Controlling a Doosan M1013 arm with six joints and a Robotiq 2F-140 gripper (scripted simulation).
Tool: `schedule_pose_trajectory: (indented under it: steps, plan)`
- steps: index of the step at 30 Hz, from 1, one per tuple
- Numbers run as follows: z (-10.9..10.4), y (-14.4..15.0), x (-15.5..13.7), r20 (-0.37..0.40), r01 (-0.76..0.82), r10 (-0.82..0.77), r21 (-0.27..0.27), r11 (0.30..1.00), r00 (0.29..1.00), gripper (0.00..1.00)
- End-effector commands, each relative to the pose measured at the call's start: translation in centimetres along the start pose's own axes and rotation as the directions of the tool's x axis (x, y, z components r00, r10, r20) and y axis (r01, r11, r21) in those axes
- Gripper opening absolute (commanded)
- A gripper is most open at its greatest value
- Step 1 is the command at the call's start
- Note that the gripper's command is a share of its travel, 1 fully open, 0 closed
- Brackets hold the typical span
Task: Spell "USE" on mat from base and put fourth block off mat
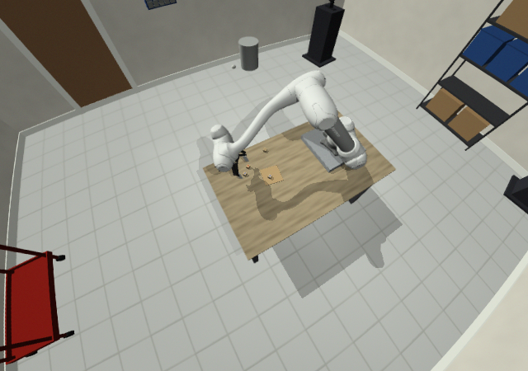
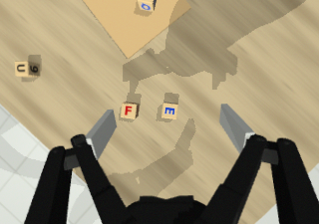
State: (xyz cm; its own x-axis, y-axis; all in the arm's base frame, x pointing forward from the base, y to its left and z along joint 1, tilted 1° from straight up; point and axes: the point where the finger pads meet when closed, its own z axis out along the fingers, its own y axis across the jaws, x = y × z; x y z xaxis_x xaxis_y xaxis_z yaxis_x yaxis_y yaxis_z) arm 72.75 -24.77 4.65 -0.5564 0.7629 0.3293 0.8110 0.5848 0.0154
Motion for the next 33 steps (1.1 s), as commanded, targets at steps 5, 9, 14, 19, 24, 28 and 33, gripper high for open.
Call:
schedule_pose_trajectory:
  steps: [5,9,14,19,24,28,33]
  plan:
    - [0.0,-6.4,0.1,0.0,0.0,0.0,0.001,1.0,1.0,1.0]
    - [0.0,-6.4,0.1,0.0,0.0,0.0,0.001,1.0,1.0,1.0]
    - [0.0,-6.4,0.1,0.0,0.0,0.0,0.001,1.0,1.0,1.0]
    - [0.0,-6.4,0.1,0.0,0.0,0.0,0.001,1.0,1.0,1.0]
    - [0.0,-6.4,0.1,0.0,0.0,0.0,0.001,1.0,1.0,1.0]
    - [0.0,-6.4,0.1,0.0,0.0,0.0,0.001,1.0,1.0,1.0]
    - [0.0,-6.4,0.1,0.0,0.0,0.0,0.001,1.0,1.0,1.0]
